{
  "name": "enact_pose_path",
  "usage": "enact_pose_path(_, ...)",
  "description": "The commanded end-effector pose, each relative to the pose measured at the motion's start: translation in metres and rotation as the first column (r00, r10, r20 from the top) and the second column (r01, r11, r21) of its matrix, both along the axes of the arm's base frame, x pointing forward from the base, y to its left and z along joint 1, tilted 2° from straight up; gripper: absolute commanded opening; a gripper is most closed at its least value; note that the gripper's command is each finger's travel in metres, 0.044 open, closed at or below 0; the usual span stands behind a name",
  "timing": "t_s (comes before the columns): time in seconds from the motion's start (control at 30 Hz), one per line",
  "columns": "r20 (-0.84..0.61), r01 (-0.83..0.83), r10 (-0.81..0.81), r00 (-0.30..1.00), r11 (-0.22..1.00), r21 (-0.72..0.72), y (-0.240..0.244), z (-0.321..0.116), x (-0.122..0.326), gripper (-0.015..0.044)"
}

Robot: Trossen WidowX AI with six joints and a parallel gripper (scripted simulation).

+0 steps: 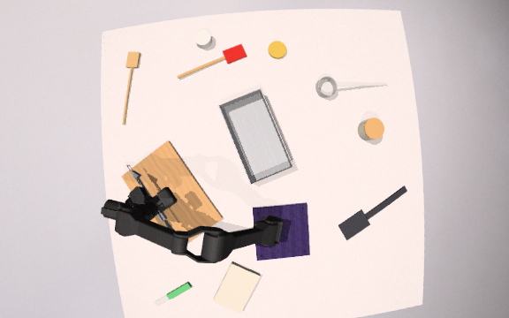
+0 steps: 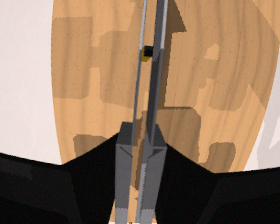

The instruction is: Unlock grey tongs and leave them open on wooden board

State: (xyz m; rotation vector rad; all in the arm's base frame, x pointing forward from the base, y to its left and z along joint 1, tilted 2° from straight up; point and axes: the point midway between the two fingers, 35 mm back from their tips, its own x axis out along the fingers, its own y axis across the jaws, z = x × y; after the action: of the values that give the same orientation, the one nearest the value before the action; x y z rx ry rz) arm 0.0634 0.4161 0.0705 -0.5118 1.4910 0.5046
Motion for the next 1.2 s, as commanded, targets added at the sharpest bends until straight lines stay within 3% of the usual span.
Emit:
enact_pose_path(0.0,-0.009,-0.006,0.006,1.000,1.000,-0.001,-0.001,-0.008,0.000,-0.0150)
enact_pose_path(0.2,-0.010,-0.006,0.006,1.000,1.000,-0.001,-0.001,-0.009,0.000,-0.0150)
enact_pose_path(0.93,-0.006,0.000,0.000,1.000,1.000,-0.003,-0.002,-0.007,0.000,0.0427)
enact_pose_path(1.17,-0.005,-0.001,0.001,1.000,1.000,-0.004,-0.010,0.004,0.011,0.0440)
